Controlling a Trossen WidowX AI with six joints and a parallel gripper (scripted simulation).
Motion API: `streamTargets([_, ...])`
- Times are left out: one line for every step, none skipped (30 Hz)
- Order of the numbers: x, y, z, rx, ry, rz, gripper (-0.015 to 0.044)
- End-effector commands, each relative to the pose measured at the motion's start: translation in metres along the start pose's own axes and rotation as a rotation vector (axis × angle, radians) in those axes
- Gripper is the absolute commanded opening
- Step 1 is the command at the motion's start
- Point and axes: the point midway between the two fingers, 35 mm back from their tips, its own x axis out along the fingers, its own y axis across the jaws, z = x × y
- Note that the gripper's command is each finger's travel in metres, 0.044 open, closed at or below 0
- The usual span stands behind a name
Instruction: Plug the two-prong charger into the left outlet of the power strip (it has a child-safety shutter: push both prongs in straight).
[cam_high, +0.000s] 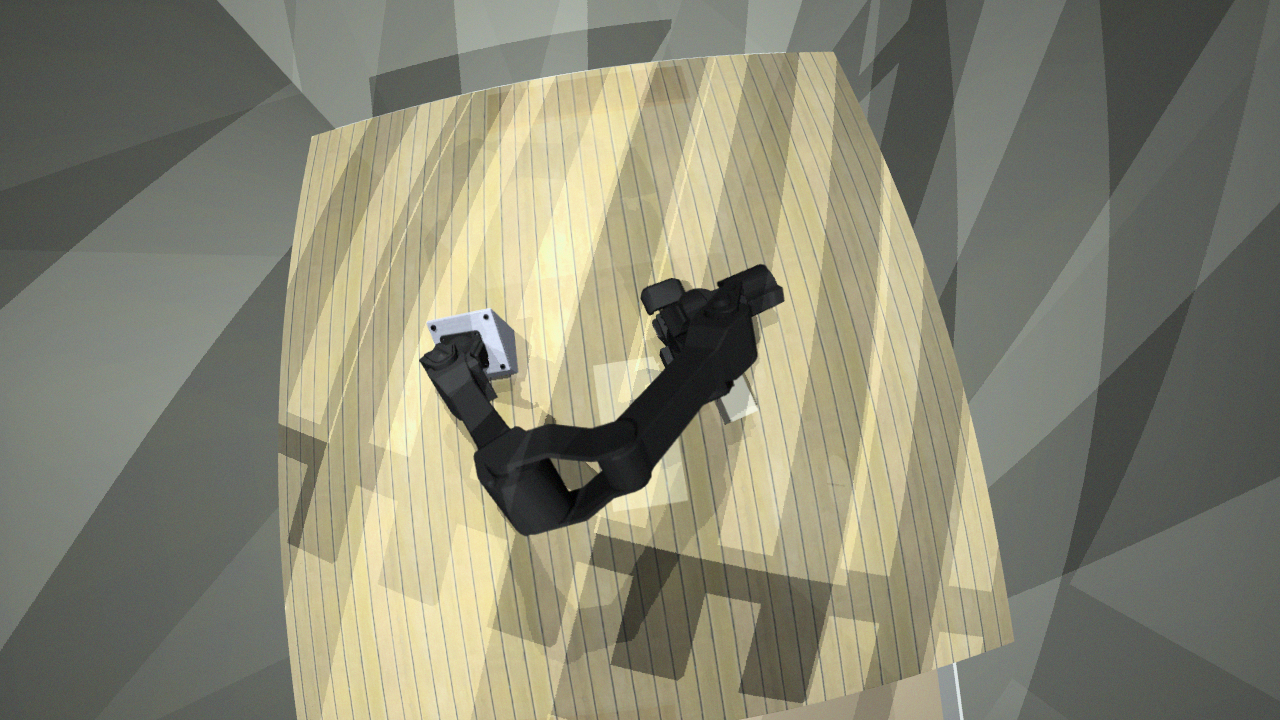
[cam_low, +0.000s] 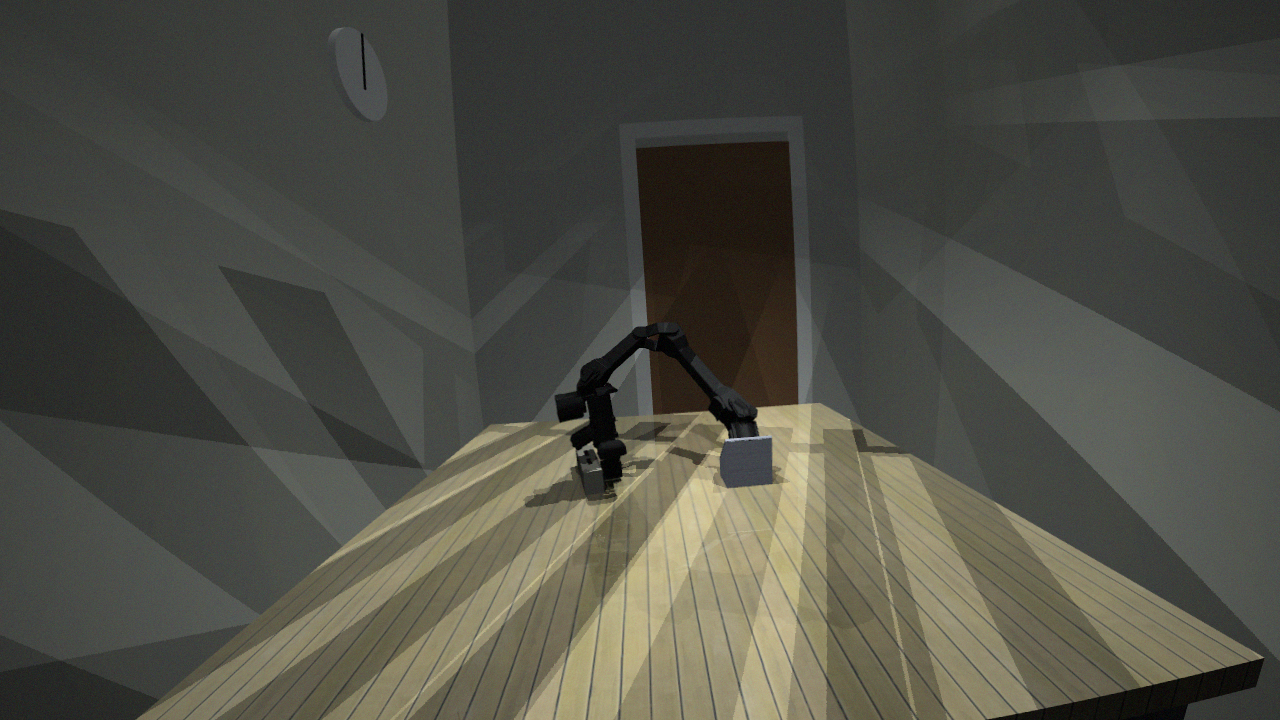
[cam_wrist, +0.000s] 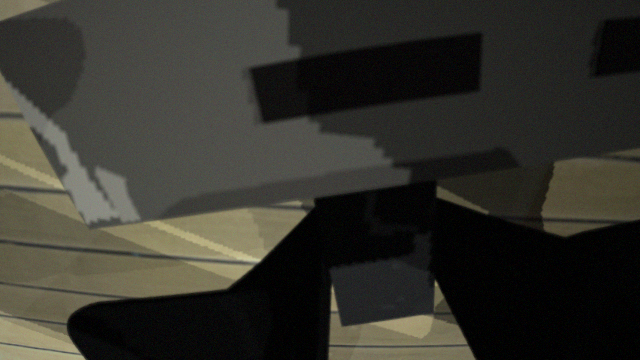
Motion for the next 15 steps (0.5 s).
streamTargets([-0.0031, -0.0005, 0.0092, 0.018, -0.022, 0.004, 0.0000])
streamTargets([-0.0032, -0.0005, 0.0095, 0.018, -0.022, 0.004, 0.0000])
streamTargets([-0.0033, -0.0005, 0.0099, 0.018, -0.022, 0.004, 0.0000])
streamTargets([-0.0034, -0.0005, 0.0103, 0.018, -0.022, 0.004, 0.0000])
streamTargets([-0.0035, -0.0005, 0.0107, 0.018, -0.022, 0.004, 0.0000])
streamTargets([-0.0036, -0.0005, 0.0111, 0.018, -0.022, 0.004, 0.0000])
streamTargets([-0.0037, -0.0006, 0.0115, 0.018, -0.022, 0.004, 0.0000])
streamTargets([-0.0038, -0.0006, 0.0119, 0.018, -0.022, 0.004, 0.0000])
streamTargets([-0.0039, -0.0006, 0.0123, 0.018, -0.022, 0.004, 0.0000])
streamTargets([-0.0040, -0.0006, 0.0127, 0.018, -0.022, 0.004, 0.0000])
streamTargets([-0.0041, -0.0006, 0.0131, 0.018, -0.022, 0.004, 0.0000])
streamTargets([-0.0042, -0.0007, 0.0135, 0.018, -0.022, 0.004, 0.0000])
streamTargets([-0.0043, -0.0007, 0.0138, 0.018, -0.022, 0.004, 0.0000])
streamTargets([-0.0044, -0.0007, 0.0142, 0.018, -0.023, 0.004, 0.0000])
streamTargets([-0.0045, -0.0007, 0.0146, 0.018, -0.023, 0.004, 0.0000])
